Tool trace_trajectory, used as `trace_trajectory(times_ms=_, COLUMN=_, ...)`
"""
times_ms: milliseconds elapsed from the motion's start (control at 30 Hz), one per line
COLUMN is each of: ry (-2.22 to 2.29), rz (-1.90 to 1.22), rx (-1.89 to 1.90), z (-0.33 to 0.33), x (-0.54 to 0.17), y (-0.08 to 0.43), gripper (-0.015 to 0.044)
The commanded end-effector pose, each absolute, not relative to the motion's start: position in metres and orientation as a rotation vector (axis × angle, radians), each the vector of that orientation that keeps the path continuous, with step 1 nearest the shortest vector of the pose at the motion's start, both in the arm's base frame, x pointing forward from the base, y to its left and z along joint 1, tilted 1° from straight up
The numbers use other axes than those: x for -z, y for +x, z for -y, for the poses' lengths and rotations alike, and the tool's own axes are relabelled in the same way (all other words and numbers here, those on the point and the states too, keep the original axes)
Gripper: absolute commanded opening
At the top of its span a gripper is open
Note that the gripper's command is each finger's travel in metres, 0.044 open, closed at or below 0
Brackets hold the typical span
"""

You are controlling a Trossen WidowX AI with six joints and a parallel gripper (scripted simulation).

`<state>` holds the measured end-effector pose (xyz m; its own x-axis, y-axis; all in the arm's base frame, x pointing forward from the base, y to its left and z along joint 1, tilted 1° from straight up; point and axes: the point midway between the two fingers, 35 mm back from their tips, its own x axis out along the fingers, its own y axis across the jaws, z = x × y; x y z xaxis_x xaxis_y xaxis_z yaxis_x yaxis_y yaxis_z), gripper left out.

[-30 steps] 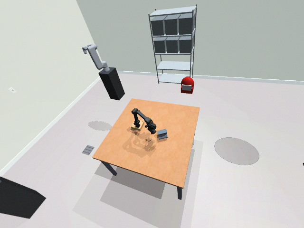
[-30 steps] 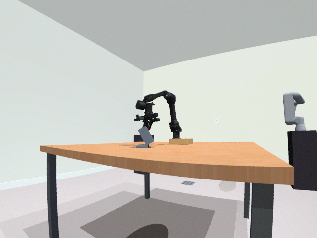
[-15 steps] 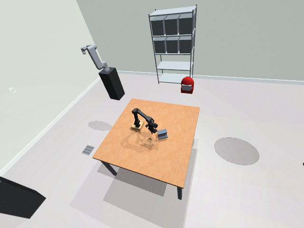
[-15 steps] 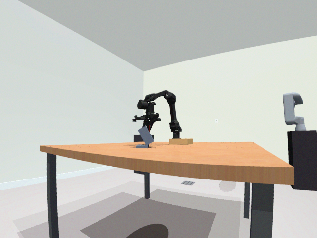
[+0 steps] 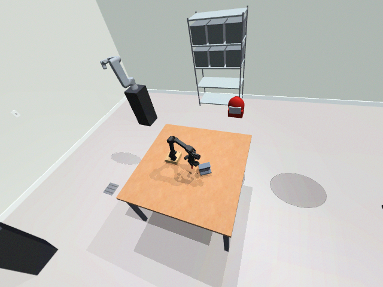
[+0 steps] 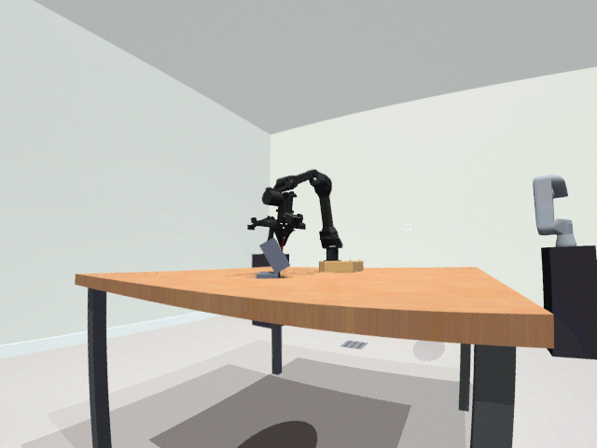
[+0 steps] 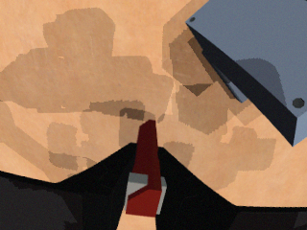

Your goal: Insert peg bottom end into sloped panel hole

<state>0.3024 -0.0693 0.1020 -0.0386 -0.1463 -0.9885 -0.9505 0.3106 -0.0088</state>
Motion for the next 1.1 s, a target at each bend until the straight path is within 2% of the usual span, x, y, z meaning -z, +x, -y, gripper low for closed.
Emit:
trace_trajectory(times_ms=0, ry=-1.093, rz=-1.478, rx=-0.912, z=0.066, x=-0.101, y=0.303, gripper=0.0)
trace_trajectory(times_ms=1067, ry=-1.318, rz=-1.536, rx=-0.937, z=0.04, x=-0.098, y=0.312, gripper=0.0)
